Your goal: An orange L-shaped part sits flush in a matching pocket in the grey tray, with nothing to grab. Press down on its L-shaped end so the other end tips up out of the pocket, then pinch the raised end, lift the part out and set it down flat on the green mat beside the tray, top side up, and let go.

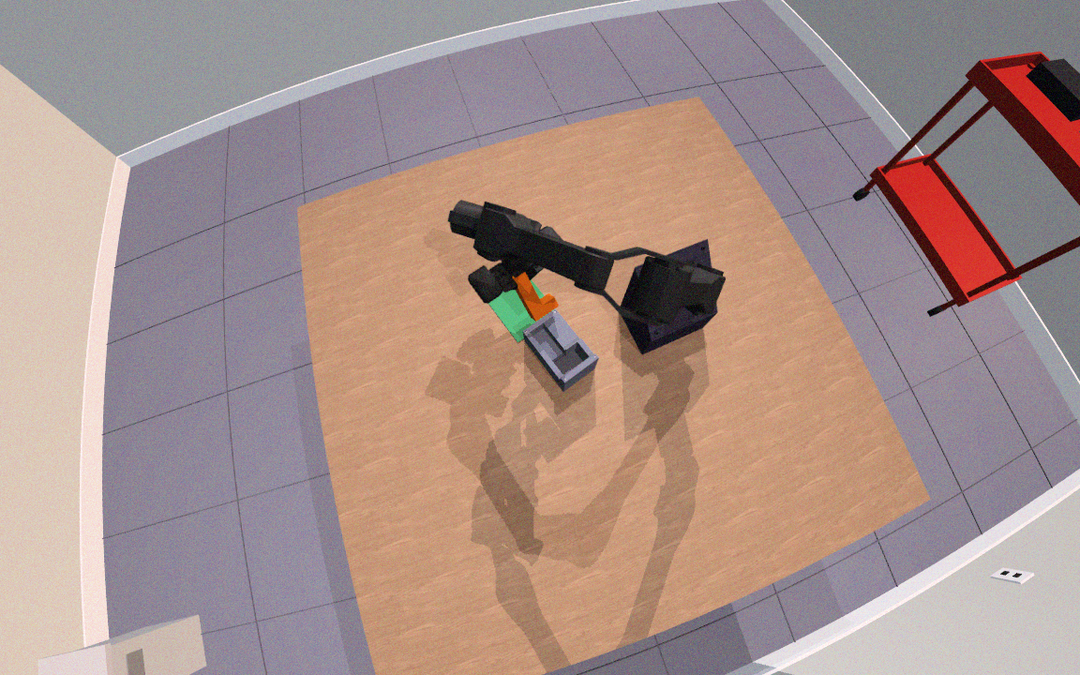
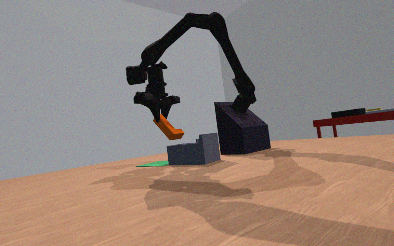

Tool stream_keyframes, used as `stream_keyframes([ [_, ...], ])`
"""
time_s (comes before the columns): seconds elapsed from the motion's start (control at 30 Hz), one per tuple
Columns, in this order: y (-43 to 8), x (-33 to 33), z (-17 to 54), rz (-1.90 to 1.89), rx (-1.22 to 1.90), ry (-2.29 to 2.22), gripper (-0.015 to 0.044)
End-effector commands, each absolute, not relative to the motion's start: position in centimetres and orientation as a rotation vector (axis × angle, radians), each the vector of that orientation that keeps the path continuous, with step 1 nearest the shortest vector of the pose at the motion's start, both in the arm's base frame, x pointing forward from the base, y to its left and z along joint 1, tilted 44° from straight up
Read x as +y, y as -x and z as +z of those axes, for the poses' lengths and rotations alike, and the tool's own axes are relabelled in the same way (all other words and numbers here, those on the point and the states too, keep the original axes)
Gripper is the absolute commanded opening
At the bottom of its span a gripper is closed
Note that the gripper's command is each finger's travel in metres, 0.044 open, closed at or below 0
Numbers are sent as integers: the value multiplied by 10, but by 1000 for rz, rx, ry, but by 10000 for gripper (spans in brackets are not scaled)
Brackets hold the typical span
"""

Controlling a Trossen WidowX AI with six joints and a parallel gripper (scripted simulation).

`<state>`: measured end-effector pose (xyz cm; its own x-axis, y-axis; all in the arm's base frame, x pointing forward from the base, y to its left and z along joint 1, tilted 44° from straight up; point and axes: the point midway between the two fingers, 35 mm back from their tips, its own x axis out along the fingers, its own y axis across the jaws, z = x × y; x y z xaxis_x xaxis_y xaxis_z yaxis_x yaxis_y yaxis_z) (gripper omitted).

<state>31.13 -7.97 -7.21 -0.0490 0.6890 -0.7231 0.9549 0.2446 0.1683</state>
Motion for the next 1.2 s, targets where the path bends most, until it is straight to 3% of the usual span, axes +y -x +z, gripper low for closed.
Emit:
stream_keyframes([
  [0.0,-317,-92,-80,-471,1792,-1505,0],
  [0.33,-324,-113,-99,-472,1790,-1504,0],
  [1.17,-323,-88,-125,-470,1791,-1505,0],
])
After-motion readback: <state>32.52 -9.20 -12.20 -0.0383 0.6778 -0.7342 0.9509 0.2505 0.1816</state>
